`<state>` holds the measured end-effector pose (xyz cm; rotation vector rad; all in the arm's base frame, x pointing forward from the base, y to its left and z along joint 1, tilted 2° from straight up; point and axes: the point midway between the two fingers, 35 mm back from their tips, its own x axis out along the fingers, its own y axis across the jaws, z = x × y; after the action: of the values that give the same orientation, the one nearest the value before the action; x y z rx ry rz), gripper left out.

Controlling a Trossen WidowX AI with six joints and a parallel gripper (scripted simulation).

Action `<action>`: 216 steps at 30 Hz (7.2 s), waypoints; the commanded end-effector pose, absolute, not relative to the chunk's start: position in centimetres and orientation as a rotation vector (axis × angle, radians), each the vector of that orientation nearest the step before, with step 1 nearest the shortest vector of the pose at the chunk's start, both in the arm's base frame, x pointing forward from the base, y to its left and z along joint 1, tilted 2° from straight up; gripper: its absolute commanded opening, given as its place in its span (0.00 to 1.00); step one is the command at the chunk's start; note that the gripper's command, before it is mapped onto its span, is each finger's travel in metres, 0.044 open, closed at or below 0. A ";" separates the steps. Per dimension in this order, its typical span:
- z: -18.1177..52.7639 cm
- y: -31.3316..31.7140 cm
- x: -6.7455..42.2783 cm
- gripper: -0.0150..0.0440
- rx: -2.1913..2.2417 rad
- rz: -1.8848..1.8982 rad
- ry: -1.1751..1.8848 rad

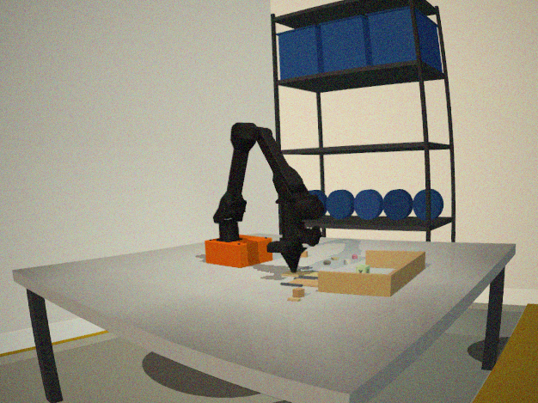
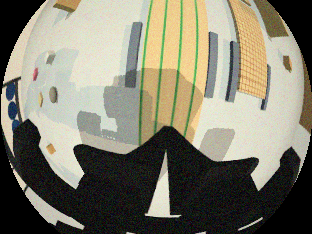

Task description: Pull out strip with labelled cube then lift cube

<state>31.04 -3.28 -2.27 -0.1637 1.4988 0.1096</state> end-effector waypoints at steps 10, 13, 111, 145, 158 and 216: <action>-2.8 -3.6 28.5 0.25 -0.163 0.116 1.520; -2.8 -3.7 28.1 0.25 -0.164 0.116 1.521; 1.5 -4.4 24.0 0.57 -0.122 0.076 1.525; 3.8 -1.8 37.3 1.00 -0.120 0.077 1.515; 4.6 -0.7 42.0 1.00 -0.120 0.077 1.511; 0.8 -0.6 40.5 0.25 -0.120 0.081 1.513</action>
<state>41.24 -0.64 -0.19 -0.1206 1.5220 0.0835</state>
